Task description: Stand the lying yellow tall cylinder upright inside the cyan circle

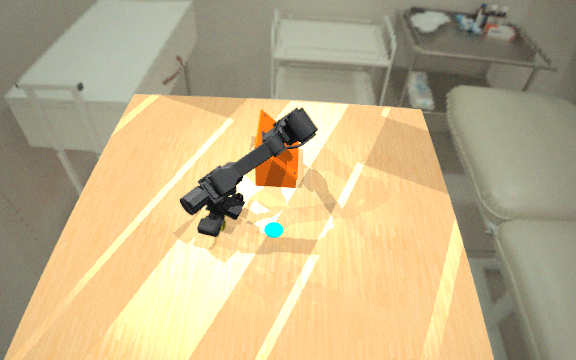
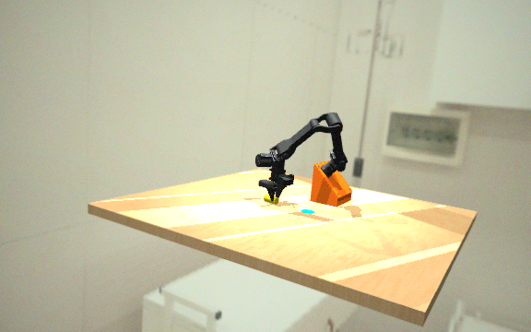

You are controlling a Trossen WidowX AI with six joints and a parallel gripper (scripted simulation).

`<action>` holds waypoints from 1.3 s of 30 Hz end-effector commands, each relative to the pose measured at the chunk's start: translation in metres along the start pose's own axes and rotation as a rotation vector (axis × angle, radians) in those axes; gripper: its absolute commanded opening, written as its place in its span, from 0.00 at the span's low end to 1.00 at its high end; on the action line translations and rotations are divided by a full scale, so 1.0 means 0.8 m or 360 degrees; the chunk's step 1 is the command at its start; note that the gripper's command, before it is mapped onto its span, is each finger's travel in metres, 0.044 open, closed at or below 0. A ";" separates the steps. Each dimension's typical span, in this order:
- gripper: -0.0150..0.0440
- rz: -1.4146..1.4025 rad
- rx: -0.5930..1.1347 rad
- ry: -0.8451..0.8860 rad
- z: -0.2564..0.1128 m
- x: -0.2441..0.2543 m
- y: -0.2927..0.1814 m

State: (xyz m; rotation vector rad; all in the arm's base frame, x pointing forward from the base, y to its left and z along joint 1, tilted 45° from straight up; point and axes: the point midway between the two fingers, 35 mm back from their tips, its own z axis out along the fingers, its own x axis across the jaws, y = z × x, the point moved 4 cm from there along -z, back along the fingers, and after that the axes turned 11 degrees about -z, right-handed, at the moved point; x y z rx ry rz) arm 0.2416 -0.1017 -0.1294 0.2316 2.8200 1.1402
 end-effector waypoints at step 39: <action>0.43 0.0027 0.0010 -0.0015 -0.097 -0.004 -0.004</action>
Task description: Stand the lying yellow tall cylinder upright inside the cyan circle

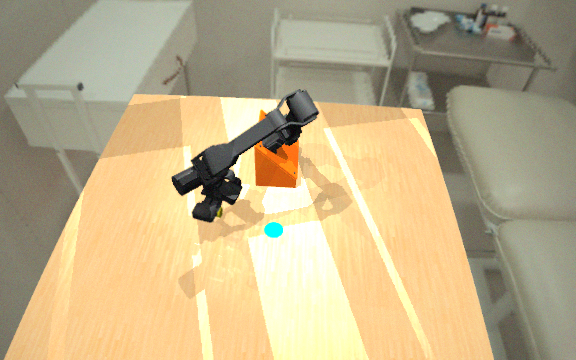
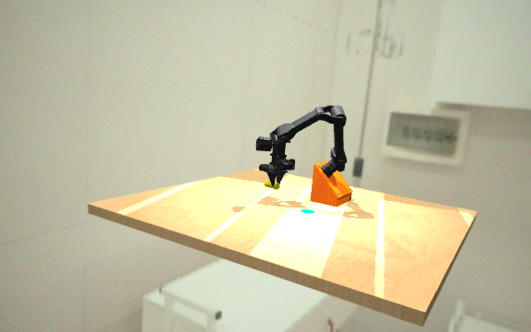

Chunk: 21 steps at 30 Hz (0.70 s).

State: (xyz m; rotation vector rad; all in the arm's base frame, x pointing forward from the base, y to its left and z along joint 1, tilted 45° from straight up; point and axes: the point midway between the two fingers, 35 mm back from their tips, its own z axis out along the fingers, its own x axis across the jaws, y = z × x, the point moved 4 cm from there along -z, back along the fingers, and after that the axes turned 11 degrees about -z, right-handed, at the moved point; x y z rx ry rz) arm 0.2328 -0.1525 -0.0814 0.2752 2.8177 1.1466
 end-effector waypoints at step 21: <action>0.43 0.0006 0.0012 0.0011 -0.052 0.000 0.008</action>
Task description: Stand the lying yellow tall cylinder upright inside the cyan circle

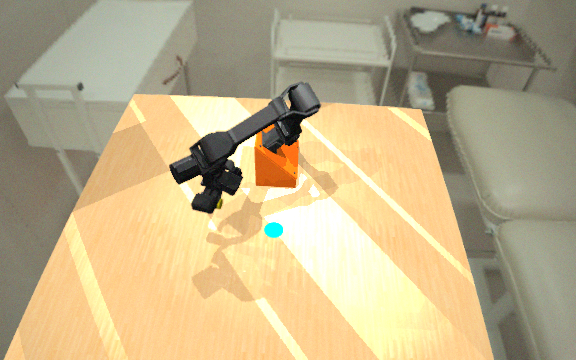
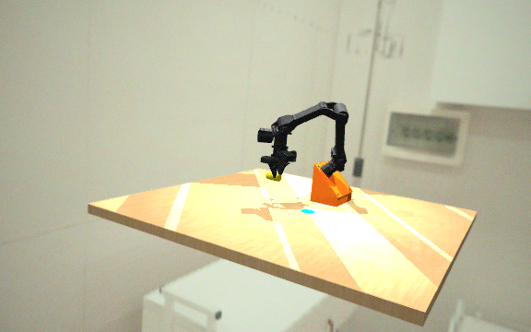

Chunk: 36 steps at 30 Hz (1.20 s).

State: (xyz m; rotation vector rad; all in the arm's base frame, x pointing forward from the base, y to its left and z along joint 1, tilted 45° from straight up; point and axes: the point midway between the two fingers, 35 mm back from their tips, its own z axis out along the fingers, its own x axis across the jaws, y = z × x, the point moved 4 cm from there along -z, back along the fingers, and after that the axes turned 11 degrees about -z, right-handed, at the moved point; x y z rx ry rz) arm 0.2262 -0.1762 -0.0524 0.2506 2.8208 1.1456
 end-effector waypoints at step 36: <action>0.43 0.1343 0.0016 -0.0007 -0.022 -0.013 0.104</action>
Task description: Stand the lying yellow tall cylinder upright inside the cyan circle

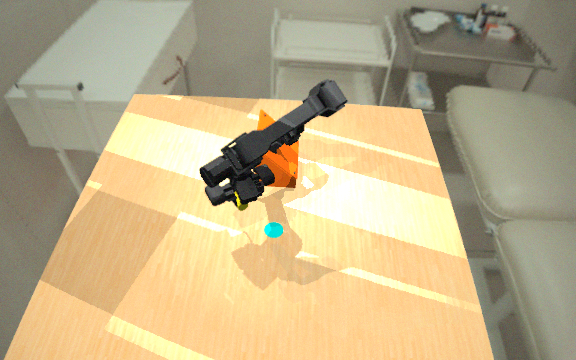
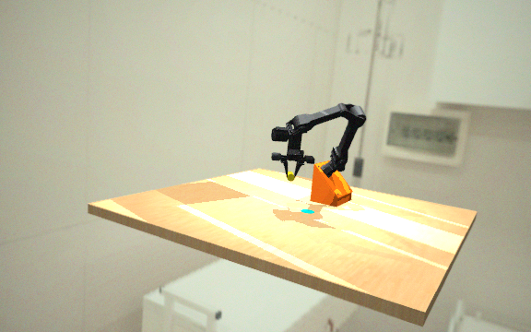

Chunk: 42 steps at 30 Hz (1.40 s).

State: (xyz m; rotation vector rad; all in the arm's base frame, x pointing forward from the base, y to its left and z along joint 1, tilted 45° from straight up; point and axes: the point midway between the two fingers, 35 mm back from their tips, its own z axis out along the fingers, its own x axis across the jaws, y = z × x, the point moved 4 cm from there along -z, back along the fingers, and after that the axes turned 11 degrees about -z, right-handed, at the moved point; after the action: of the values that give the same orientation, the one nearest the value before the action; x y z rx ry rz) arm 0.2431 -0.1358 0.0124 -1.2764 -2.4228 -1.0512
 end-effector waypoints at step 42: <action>0.43 0.1550 -0.0006 0.0026 -0.007 0.096 0.067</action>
State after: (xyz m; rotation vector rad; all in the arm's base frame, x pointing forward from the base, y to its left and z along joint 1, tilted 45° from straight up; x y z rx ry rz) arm 0.2395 -0.0741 0.0770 -2.0493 -1.4465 -0.7411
